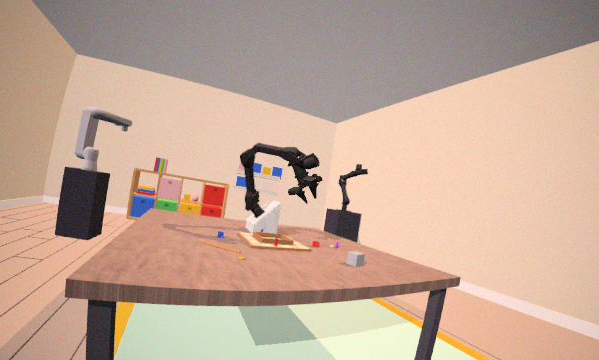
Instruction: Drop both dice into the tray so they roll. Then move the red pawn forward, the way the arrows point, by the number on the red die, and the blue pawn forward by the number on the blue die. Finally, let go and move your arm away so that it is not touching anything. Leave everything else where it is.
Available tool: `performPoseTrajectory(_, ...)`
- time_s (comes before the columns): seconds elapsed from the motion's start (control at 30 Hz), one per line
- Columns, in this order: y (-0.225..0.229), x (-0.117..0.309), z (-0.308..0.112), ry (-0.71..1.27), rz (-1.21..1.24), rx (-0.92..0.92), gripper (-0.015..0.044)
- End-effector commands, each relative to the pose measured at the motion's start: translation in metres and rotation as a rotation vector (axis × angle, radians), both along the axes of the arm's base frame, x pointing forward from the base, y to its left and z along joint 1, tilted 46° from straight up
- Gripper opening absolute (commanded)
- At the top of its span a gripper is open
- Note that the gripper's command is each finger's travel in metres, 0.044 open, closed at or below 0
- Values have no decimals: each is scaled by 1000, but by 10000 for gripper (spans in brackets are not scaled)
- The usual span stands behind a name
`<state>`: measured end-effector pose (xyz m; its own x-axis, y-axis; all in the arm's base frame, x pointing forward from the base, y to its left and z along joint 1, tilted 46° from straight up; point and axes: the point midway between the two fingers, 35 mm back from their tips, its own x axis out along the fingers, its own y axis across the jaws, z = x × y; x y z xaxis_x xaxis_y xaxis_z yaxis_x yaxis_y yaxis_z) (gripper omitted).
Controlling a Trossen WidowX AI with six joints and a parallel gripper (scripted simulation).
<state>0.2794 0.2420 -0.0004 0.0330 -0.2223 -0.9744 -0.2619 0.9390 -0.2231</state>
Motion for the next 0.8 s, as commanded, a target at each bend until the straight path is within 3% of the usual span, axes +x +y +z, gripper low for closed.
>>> performPoseTrajectory(0.0,-7,4,-44,-22,-91,-145,275)
performPoseTrajectory(0.33,-42,-1,-163,-177,-281,-513,275)
performPoseTrajectory(0.77,-56,-2,-179,-189,-287,-531,275)
